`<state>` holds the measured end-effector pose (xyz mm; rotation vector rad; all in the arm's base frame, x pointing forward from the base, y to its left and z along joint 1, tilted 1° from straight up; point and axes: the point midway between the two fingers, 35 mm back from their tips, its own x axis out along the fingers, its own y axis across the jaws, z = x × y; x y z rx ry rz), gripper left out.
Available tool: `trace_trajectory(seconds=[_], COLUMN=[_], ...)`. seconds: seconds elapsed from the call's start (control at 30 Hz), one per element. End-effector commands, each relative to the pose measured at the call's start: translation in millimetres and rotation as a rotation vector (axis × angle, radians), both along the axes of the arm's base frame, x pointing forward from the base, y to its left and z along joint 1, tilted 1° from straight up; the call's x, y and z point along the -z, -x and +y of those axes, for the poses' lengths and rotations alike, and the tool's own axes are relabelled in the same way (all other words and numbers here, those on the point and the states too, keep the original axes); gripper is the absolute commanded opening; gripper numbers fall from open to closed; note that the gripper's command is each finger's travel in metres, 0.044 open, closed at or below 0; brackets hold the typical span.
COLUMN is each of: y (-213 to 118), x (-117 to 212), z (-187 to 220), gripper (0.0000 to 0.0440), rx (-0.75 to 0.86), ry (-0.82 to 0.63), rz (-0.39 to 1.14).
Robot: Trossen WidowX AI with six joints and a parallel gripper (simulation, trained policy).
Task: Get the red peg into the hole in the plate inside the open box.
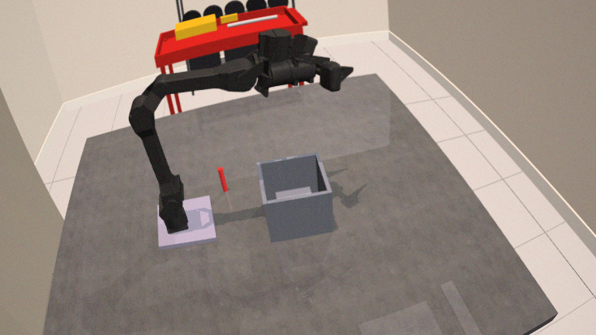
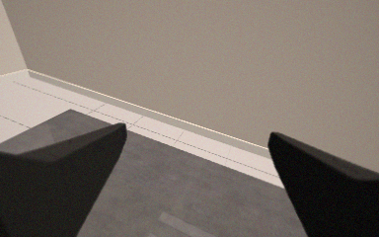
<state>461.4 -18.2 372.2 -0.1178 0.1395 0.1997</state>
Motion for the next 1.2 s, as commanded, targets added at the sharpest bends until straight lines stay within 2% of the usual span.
trace_trajectory(seconds=[0.0,0.63,1.17], y=[9.6,78.6,161.8], x=[18.3,107.7,164.7], z=[12.9,80.1,117.3], gripper=[0.0440,0.0440,0.0440], rx=[-0.020,-0.026,0.163], ry=[-0.077,-0.430,-0.653], rz=[0.097,0.653,1.124])
